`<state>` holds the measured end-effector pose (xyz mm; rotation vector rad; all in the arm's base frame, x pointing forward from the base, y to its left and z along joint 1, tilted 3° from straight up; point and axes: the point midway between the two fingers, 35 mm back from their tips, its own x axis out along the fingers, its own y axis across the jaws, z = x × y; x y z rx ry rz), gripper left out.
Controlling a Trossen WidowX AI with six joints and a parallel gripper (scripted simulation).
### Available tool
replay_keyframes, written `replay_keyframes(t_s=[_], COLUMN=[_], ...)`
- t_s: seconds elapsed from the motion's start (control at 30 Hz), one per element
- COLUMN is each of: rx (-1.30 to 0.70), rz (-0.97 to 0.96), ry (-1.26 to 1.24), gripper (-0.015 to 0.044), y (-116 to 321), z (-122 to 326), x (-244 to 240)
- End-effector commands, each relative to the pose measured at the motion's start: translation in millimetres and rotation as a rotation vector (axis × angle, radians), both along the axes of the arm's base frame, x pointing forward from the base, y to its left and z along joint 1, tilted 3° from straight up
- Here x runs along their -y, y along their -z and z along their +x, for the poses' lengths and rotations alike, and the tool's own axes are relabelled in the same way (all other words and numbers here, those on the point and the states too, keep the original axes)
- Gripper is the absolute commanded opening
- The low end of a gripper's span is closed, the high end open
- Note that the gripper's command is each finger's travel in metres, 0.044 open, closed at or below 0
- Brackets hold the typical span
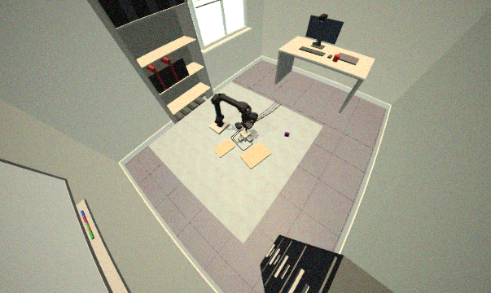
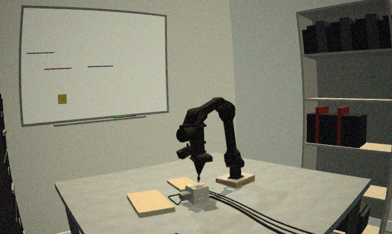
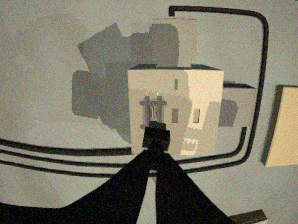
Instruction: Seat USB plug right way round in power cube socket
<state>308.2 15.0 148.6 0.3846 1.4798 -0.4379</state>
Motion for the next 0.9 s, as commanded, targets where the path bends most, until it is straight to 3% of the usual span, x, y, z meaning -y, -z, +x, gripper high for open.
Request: replay_keyframes(t_s=[0.0, 0.87], rx=[0.004, 0.035], rz=[0.004, 0.031], ry=[0.11, 0.789], gripper=[0.0, 0.0], y=[0.4, 0.5], z=[-0.2, -0.2], x=[0.0, 0.0])
